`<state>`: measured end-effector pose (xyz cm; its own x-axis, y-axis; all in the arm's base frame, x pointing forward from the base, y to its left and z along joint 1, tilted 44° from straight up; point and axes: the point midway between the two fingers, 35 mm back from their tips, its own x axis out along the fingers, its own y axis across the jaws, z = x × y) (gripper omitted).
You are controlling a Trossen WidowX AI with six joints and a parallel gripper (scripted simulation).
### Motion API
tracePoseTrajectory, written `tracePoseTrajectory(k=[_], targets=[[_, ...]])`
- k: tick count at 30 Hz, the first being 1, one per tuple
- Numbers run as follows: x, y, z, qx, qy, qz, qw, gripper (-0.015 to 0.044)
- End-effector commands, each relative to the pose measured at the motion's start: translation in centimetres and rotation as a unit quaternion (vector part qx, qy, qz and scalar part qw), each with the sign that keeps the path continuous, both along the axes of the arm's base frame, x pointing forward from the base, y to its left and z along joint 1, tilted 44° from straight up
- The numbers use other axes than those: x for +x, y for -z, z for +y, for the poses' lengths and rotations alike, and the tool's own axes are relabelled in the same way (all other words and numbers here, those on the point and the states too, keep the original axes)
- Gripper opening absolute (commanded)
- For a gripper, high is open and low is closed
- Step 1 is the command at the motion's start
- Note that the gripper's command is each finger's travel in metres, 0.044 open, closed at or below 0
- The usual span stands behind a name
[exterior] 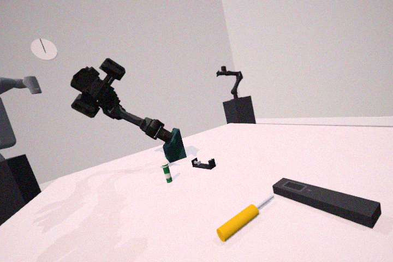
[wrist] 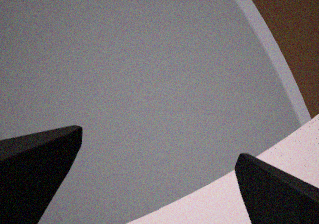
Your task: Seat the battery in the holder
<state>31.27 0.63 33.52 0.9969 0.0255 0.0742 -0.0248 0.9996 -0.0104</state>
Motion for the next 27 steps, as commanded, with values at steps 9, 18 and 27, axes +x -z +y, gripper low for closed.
tracePoseTrajectory(k=[9, 18, 27], targets=[[4.5, 11.6, -1.7, 0.194, 0.146, 0.280, 0.929, 0.0164], [2.6, 21.8, -3.5, 0.254, 0.426, 0.437, 0.750, 0.0000], [0.2, 24.5, -4.9, 0.177, 0.610, 0.422, 0.647, 0.0000]])
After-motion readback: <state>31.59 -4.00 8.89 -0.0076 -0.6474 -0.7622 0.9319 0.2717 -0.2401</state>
